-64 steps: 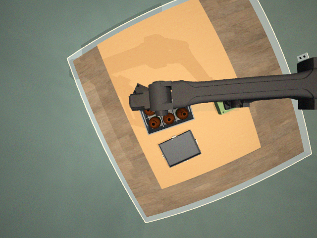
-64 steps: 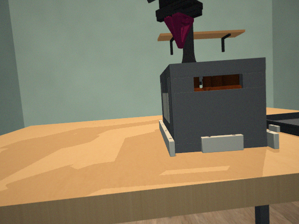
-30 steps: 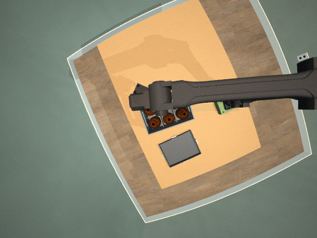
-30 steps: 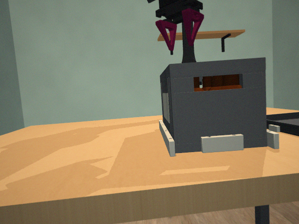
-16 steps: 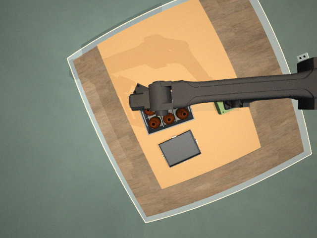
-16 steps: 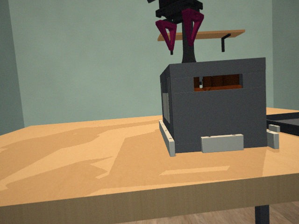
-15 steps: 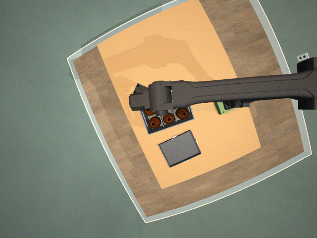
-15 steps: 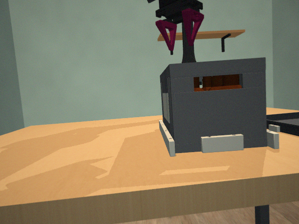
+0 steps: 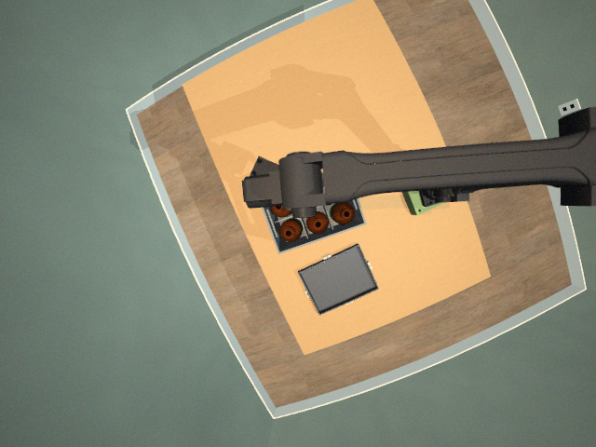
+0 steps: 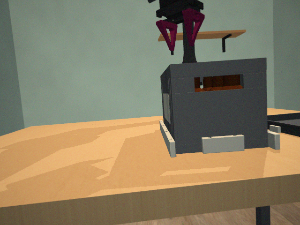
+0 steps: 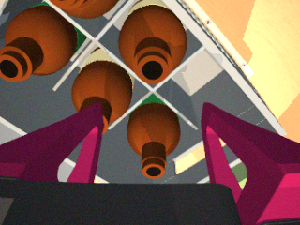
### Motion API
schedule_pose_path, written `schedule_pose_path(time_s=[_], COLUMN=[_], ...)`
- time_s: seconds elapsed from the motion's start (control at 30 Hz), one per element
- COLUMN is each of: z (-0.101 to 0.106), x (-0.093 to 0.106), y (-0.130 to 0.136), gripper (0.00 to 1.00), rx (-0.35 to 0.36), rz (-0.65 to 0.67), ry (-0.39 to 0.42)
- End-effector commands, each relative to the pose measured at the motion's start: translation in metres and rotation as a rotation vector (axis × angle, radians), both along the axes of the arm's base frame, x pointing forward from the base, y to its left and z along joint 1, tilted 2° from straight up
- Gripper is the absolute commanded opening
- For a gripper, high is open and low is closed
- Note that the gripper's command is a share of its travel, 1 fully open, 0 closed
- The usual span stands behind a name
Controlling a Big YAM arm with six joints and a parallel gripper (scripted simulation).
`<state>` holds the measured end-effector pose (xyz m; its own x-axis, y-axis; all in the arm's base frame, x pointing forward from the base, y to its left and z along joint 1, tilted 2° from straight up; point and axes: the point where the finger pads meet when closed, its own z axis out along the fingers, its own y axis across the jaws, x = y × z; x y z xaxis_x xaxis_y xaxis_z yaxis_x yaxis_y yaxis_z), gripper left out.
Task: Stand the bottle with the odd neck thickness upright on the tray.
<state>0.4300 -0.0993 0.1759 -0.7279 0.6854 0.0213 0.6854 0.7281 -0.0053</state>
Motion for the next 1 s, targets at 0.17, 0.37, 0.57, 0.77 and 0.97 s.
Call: schedule_pose_path(time_s=[0.17,0.37,0.57,0.77,0.97], z=[-0.006,-0.011,-0.019,-0.026,-0.031], x=[0.0,0.001,0.001,0.001,0.001], y=[0.002,0.002,0.004,0.006,0.007], gripper=[0.61,0.61,0.61,0.61,0.61], rx=[0.002,0.003,0.004,0.004,0.004], rz=[0.014,0.014,0.014,0.014,0.012], ry=[-0.003,0.002,0.008,0.008,0.007])
